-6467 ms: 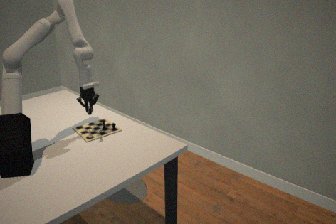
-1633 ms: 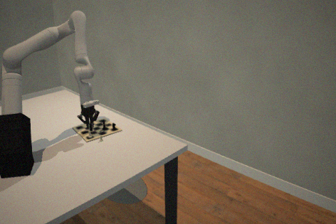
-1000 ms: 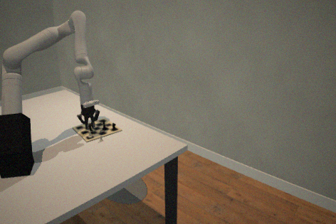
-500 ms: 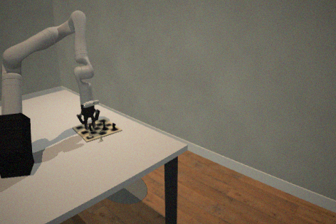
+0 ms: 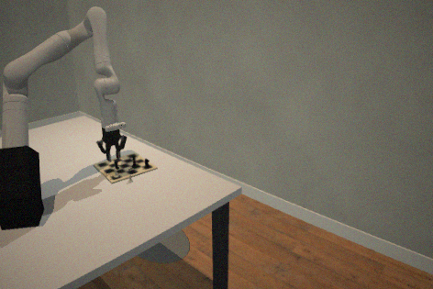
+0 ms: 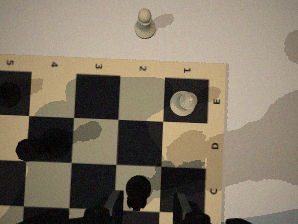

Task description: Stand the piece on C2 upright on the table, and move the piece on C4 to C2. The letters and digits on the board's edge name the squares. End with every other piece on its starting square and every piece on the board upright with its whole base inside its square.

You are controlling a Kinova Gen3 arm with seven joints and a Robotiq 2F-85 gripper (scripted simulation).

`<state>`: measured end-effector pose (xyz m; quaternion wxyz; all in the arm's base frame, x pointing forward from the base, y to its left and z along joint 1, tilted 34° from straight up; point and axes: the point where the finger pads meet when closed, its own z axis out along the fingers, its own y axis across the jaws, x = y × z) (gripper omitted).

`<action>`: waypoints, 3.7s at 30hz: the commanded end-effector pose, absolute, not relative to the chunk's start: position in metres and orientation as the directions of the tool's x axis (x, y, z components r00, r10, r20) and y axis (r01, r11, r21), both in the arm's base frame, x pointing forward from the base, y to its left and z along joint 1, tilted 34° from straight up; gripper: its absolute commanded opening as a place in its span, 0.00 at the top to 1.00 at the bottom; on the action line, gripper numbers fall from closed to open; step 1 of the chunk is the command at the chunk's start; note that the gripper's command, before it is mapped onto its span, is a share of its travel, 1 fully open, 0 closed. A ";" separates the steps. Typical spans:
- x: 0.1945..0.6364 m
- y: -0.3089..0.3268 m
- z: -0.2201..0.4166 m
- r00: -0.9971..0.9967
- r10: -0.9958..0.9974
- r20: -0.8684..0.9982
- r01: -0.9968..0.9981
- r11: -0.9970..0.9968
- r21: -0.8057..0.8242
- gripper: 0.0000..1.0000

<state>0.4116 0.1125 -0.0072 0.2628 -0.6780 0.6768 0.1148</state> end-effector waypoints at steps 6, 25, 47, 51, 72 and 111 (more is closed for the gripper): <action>0.411 0.091 0.028 0.059 -0.859 -0.508 -0.973 0.065 -0.222 0.63; 0.407 0.082 0.043 0.059 -0.859 -0.508 -0.973 0.065 -0.222 0.00; 0.407 0.081 0.045 0.059 -0.859 -0.508 -0.973 0.065 -0.222 0.00; 0.405 0.076 0.053 0.059 -0.859 -0.508 -0.973 0.065 -0.222 0.00; 0.390 0.044 0.105 0.059 -0.859 -0.508 -0.973 0.065 -0.222 0.00; 0.390 0.044 0.106 0.059 -0.859 -0.508 -0.973 0.065 -0.222 0.00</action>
